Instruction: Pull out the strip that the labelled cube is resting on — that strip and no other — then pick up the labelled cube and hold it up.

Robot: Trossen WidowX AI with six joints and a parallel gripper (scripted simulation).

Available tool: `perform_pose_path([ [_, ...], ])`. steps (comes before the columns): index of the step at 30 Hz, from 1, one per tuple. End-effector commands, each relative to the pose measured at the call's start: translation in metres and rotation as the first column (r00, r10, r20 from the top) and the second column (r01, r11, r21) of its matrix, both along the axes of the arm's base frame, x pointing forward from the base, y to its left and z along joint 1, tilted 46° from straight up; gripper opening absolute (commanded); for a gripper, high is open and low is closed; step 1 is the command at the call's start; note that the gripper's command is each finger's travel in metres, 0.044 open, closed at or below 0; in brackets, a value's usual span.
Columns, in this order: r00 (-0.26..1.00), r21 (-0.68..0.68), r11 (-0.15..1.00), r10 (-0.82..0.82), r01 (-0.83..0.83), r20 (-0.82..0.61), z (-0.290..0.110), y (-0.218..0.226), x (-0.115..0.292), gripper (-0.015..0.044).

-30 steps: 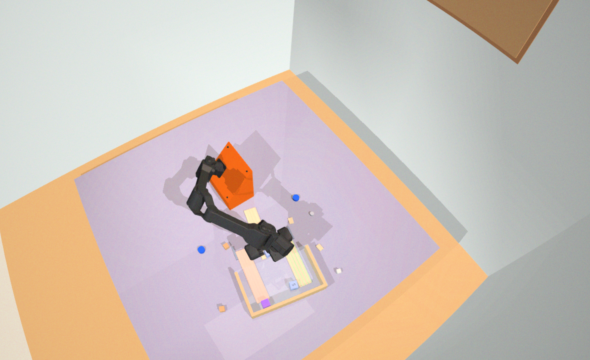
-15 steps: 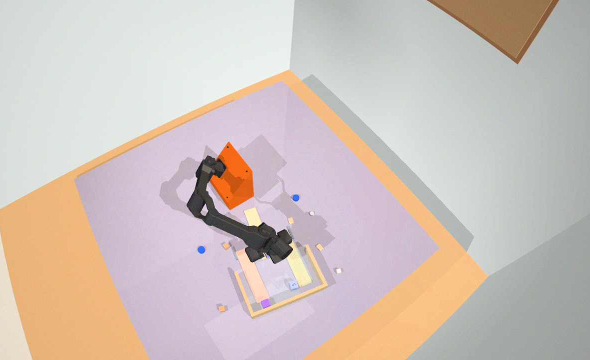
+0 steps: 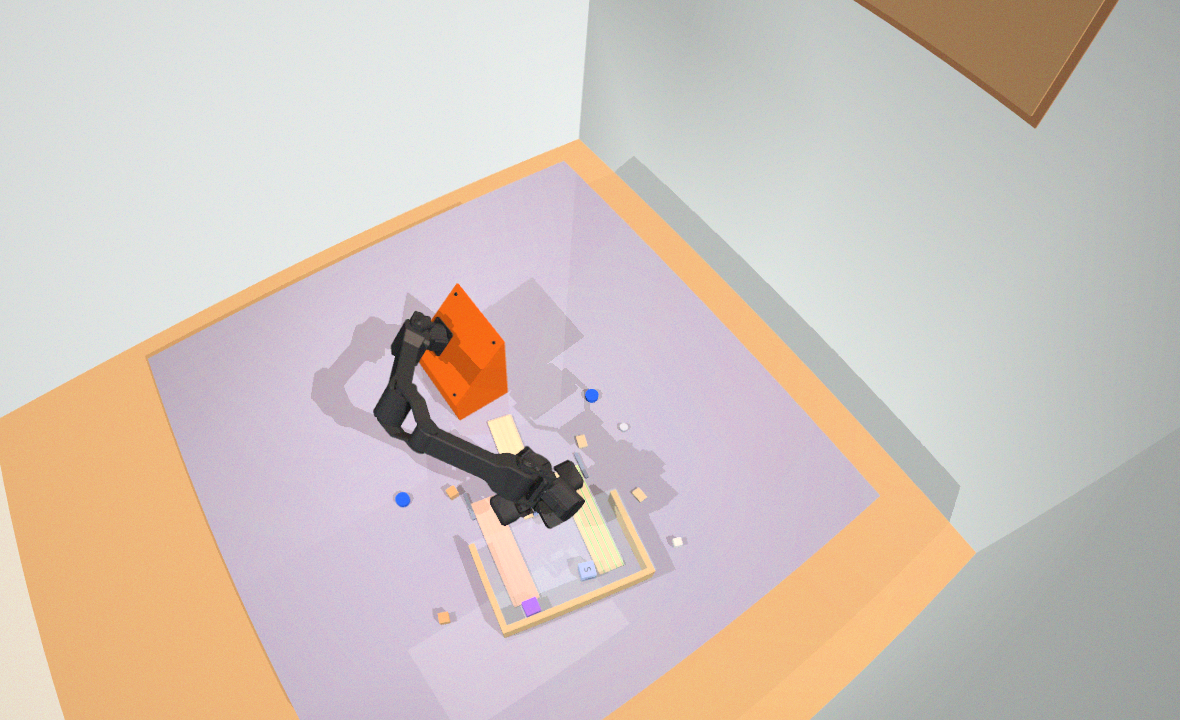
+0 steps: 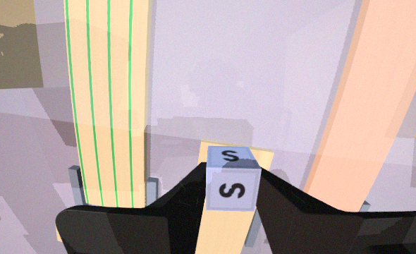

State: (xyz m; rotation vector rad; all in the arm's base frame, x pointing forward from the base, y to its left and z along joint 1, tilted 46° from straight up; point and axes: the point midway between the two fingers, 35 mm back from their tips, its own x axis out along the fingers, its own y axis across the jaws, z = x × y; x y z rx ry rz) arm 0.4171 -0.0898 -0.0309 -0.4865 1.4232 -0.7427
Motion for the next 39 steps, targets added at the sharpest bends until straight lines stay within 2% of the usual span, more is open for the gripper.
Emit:
perform_pose_path([
  [1, 1.000, 0.000, 1.000, 0.000, 0.000, 0.001, 0.000, 0.000, 0.000, 0.0105],
  [5, 1.000, 0.000, 1.000, 0.000, 0.000, 0.001, 0.002, 0.002, -0.002, 0.0000],
  [19, 1.000, -0.002, 1.000, 0.003, -0.003, -0.006, 0.025, 0.035, -0.056, 0.0000],
  [39, 1.000, -0.002, 1.000, 0.003, -0.003, -0.009, 0.022, 0.041, -0.116, 0.0000],
])
